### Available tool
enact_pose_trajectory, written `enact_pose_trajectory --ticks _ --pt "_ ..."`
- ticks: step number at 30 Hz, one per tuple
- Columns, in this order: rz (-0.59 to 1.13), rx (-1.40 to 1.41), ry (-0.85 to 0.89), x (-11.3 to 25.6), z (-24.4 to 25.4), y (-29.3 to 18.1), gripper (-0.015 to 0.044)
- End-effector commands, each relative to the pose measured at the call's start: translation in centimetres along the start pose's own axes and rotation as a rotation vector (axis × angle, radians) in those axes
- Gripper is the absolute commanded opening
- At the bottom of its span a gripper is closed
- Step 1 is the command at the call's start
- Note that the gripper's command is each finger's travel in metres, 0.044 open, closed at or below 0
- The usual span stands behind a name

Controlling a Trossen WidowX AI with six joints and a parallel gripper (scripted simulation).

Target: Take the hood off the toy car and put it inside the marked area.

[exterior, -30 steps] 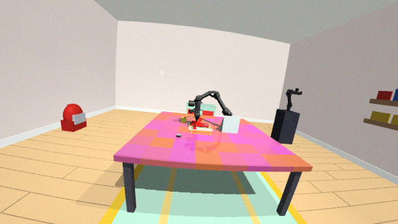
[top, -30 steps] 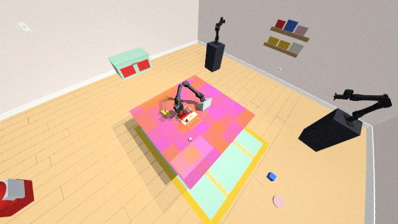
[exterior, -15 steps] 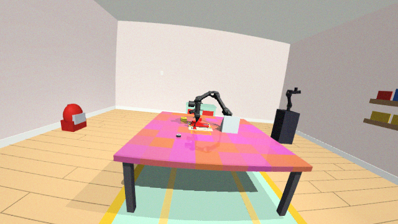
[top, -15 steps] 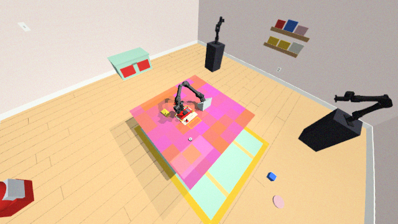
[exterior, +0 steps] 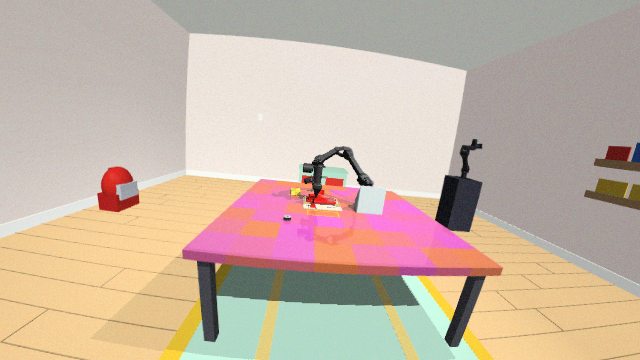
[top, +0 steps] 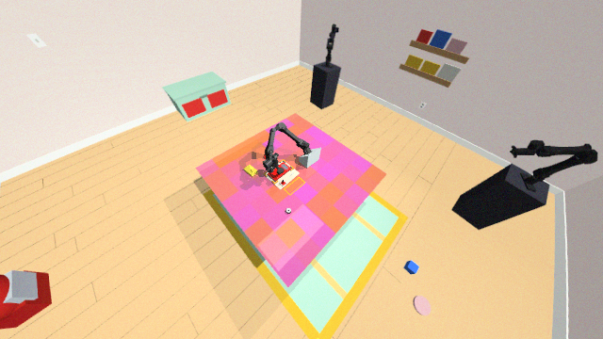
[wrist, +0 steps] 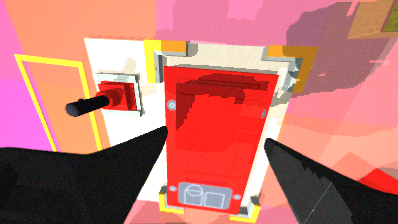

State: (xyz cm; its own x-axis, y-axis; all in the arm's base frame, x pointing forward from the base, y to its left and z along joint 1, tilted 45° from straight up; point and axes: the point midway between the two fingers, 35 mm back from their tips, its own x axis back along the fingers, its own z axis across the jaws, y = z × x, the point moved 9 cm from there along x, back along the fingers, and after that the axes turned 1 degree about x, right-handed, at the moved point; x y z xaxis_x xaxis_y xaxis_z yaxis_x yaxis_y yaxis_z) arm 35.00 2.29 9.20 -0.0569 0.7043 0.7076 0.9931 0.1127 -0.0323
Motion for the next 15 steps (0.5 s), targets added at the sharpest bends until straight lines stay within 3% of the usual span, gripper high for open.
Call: enact_pose_trajectory --ticks 1,15 --pt "0.01 0.014 -0.005 -0.51 0.17 -0.16 0.044" --pt "0.01 0.014 -0.005 -1.2 0.16 -0.17 0.044"
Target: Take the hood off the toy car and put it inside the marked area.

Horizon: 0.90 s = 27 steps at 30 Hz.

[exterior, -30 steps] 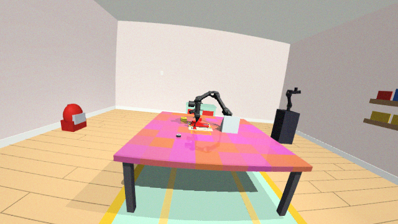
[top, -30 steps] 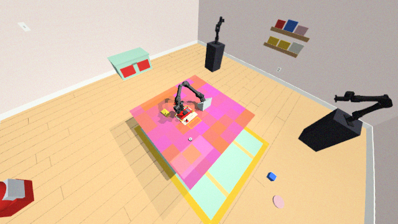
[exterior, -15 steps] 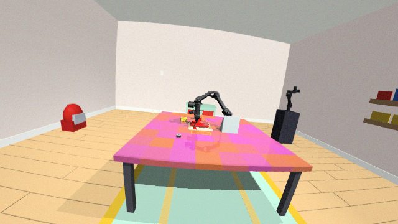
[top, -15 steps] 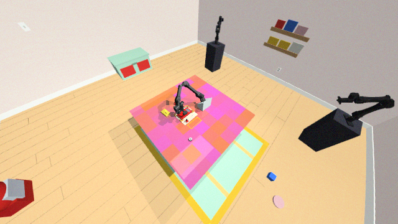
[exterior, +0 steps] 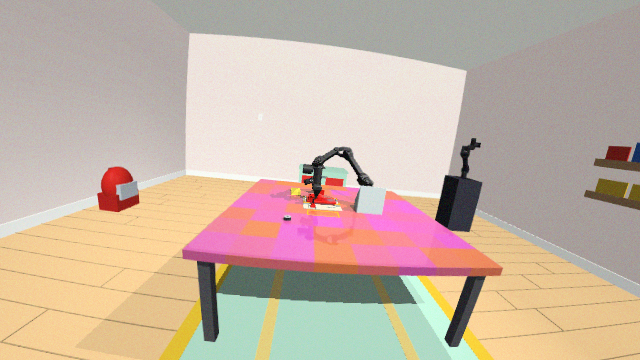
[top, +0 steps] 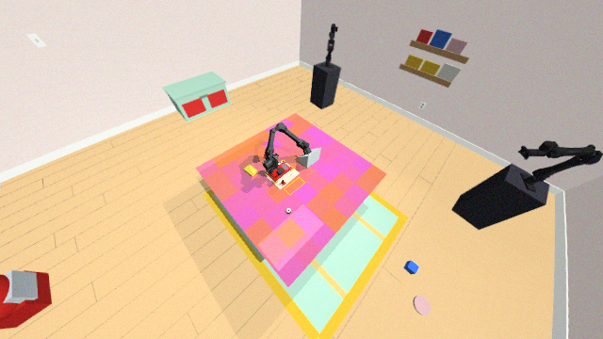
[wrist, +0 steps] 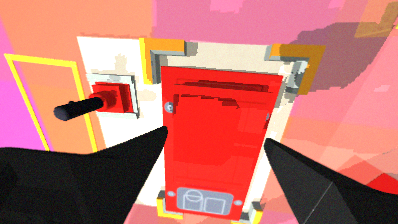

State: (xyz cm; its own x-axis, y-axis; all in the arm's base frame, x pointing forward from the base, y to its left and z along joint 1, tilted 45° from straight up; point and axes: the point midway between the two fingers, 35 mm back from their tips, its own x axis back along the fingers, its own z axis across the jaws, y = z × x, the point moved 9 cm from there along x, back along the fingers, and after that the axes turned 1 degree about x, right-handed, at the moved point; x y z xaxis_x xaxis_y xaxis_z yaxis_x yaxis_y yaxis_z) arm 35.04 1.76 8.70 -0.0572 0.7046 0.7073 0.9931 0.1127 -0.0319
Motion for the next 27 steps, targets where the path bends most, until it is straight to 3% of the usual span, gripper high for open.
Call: enact_pose_trajectory --ticks 1,12,15,25,27 --pt "0.01 0.014 -0.005 -0.52 0.18 -0.17 0.044" --pt "0.01 0.014 -0.005 -0.83 0.17 -0.19 0.044" --pt "0.002 0.001 -0.001 -0.53 -0.01 -0.05 0.0361" --pt "0.002 0.001 -0.001 -0.53 -0.01 -0.05 0.0295" --pt "0.002 0.001 0.0 -0.49 0.0 -0.05 0.0242"
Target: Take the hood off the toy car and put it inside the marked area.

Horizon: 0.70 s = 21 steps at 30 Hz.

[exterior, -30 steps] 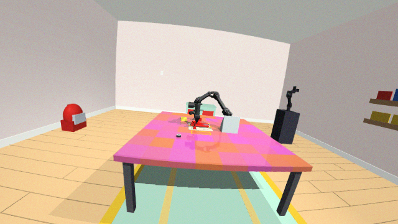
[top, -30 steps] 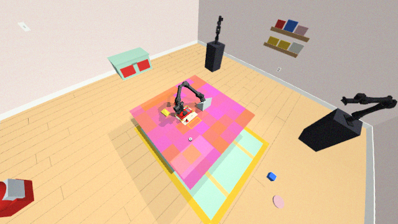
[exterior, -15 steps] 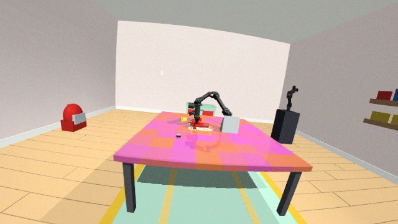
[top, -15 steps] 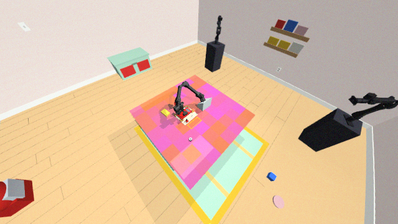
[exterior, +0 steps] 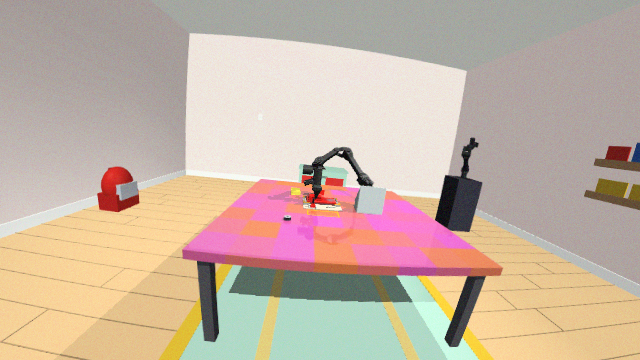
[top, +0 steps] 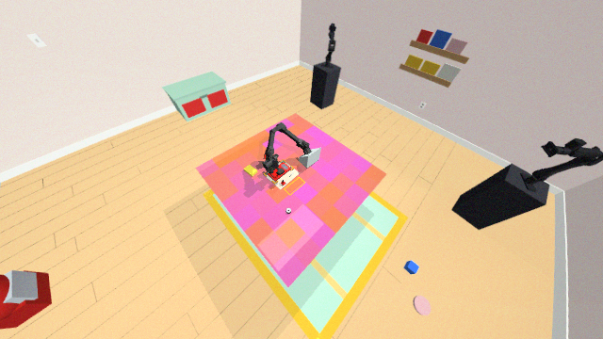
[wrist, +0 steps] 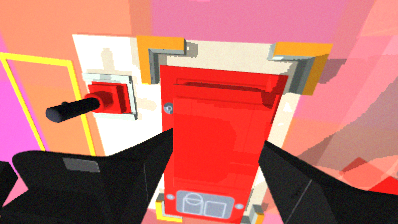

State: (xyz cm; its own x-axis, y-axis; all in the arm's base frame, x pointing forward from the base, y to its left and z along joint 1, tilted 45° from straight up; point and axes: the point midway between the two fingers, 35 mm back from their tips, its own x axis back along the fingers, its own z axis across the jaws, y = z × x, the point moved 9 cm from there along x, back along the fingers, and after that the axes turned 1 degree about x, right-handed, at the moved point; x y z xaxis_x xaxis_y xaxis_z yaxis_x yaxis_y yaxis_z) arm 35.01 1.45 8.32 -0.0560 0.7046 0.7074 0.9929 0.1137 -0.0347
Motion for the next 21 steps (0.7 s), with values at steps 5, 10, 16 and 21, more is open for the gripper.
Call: enact_pose_trajectory --ticks 5,10,16,21 --pt "0.001 -0.002 0.0 0.2 -0.1 0.0 0.0111" --pt "0.001 -0.002 0.0 0.6 0.0 0.0 0.0" --pt "0.0 -0.001 0.0 1.0 0.0 0.0 0.0" --pt "0.0 -0.001 0.001 1.3 0.0 0.1 0.0"
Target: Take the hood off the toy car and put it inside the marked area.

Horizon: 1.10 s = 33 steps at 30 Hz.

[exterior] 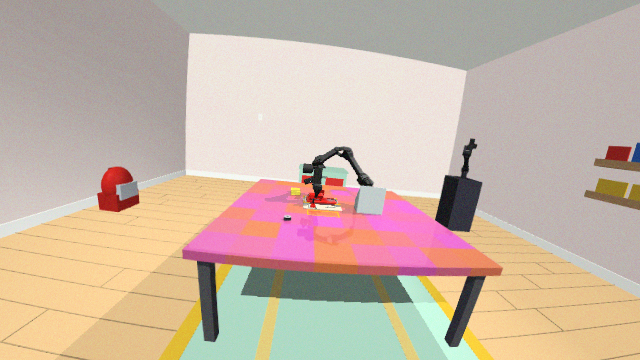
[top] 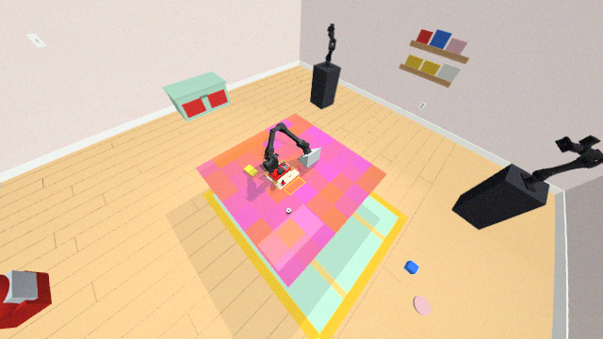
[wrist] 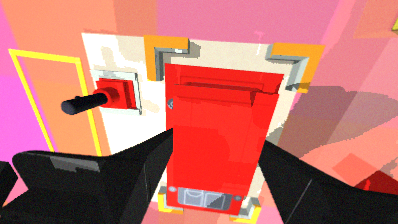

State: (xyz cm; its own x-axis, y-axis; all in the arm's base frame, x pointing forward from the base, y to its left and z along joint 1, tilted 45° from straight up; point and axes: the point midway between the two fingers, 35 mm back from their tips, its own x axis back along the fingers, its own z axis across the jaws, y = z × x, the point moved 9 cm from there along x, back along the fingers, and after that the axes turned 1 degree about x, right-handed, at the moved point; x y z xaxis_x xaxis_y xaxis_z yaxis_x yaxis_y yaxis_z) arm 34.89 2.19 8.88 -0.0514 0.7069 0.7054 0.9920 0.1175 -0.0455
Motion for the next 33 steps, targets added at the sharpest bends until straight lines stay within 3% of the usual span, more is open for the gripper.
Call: enact_pose_trajectory --ticks 1,24,33 --pt "-0.005 -0.012 0.003 0.4 -0.1 0.1 0.0" --pt "-0.005 -0.011 0.004 2.0 -0.1 0.1 0.0" --pt "-0.005 -0.01 0.006 5.3 -0.1 0.2 0.0"
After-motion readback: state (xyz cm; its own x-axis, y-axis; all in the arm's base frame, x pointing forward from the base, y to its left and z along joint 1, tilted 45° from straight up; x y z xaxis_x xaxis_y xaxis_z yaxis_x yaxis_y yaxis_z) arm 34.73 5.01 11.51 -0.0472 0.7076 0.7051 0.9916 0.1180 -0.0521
